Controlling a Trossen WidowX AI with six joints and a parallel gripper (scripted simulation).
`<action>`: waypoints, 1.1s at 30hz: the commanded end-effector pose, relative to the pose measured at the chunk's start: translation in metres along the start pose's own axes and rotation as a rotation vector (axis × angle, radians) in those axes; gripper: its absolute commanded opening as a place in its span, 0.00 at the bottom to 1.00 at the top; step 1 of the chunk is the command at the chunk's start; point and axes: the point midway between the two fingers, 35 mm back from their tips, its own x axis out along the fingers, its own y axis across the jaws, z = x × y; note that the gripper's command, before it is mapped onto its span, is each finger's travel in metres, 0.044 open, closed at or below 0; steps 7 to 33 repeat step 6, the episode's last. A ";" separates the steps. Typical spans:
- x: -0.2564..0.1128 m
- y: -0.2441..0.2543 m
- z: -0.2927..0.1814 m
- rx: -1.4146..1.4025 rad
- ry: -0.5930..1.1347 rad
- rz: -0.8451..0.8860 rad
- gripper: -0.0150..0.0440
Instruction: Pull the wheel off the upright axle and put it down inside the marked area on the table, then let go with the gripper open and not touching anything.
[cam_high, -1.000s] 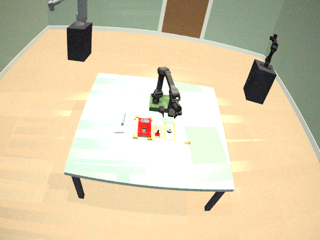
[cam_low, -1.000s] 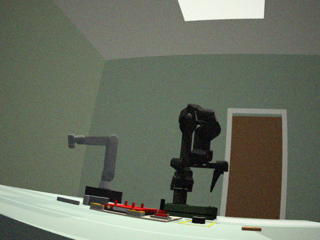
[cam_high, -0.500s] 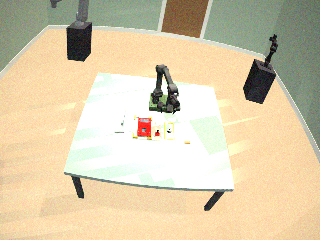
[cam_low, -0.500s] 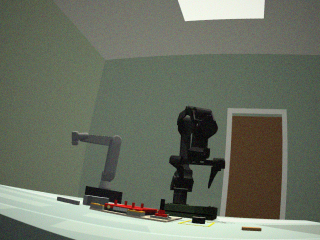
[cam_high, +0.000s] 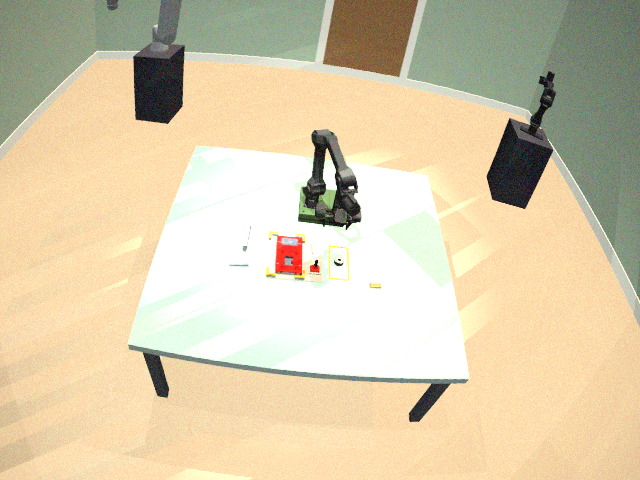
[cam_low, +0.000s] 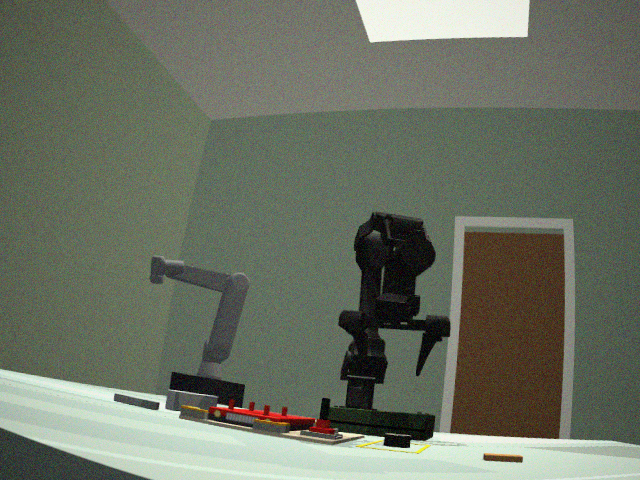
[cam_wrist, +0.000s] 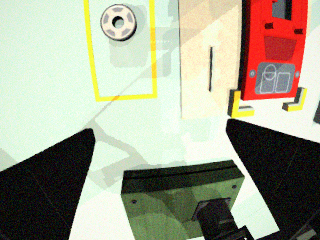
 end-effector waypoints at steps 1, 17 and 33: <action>0.000 0.000 -0.001 0.005 0.001 0.002 1.00; 0.000 0.000 -0.001 0.005 0.001 0.002 1.00; 0.000 0.000 -0.001 0.005 0.001 0.002 1.00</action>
